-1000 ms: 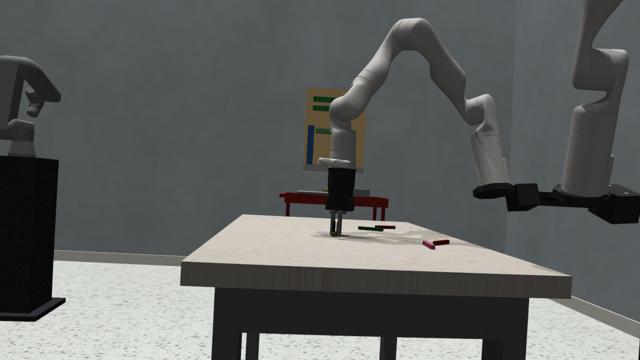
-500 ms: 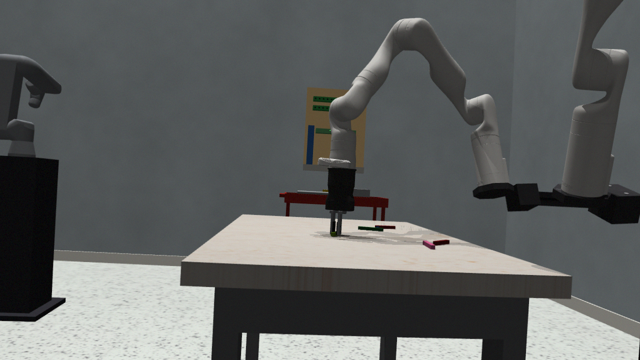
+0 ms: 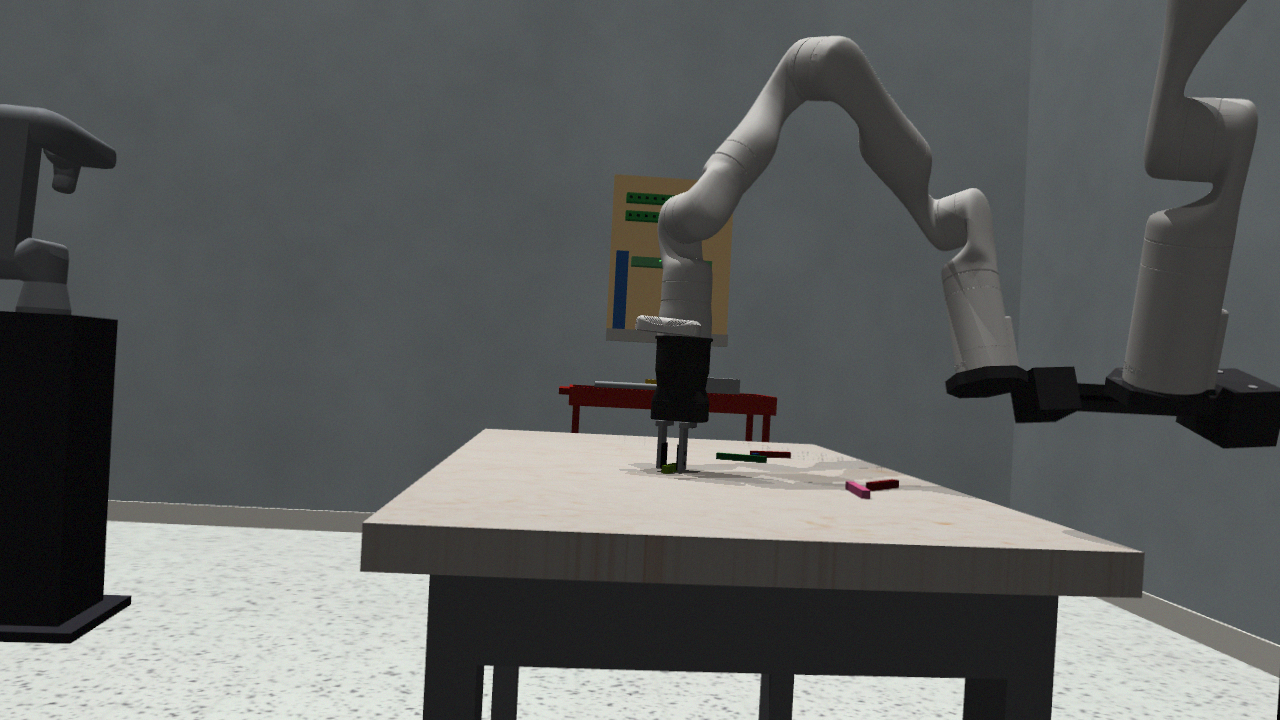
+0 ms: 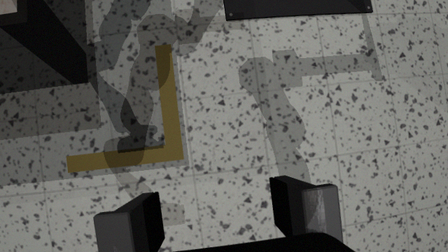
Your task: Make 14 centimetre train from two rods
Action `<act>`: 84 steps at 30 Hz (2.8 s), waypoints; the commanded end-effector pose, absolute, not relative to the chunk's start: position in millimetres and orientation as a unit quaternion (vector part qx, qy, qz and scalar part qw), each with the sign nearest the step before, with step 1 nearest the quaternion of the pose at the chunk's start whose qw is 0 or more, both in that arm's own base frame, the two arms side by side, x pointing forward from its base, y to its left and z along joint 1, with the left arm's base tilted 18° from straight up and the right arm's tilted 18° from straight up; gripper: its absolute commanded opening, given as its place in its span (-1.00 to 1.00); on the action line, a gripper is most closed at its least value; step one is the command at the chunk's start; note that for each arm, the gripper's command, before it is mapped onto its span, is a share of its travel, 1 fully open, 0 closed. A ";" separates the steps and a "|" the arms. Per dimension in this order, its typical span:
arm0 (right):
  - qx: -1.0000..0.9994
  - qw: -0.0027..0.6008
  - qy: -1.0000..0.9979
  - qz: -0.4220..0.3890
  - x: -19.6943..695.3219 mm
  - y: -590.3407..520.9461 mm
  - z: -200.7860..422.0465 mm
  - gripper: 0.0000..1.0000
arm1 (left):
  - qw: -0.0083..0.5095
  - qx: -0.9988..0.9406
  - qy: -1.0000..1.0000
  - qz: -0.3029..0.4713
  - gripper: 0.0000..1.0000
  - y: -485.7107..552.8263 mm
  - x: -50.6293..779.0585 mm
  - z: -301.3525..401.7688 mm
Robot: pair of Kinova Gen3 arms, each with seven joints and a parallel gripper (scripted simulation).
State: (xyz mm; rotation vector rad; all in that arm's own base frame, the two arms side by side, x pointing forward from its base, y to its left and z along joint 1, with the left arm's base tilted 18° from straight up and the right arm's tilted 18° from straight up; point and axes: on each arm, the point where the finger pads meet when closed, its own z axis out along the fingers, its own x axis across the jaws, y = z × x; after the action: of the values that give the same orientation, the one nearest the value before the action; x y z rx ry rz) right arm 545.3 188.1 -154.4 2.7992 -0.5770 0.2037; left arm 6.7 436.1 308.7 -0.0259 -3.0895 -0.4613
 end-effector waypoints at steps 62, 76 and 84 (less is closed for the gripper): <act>0.969 0.136 -0.194 0.072 539.9 215.9 -68.7 1.00 | 0.007 -0.009 -0.989 -0.148 1.00 436.9 7.7 309.4; 0.979 0.137 -0.138 0.062 473.9 275.9 -99.0 1.00 | 0.007 -0.009 -0.989 -0.148 1.00 436.9 7.7 309.4; 0.984 0.139 -0.095 0.055 418.2 311.7 -121.0 1.00 | 0.007 -0.009 -0.989 -0.148 1.00 436.9 7.7 309.4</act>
State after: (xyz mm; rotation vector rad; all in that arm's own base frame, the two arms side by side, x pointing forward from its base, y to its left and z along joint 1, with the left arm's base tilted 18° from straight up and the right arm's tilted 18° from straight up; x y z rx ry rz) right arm 443.5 292.4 -112.0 2.8402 -0.3280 0.1607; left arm 6.7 436.1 308.7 -0.0259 -3.0895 -0.4613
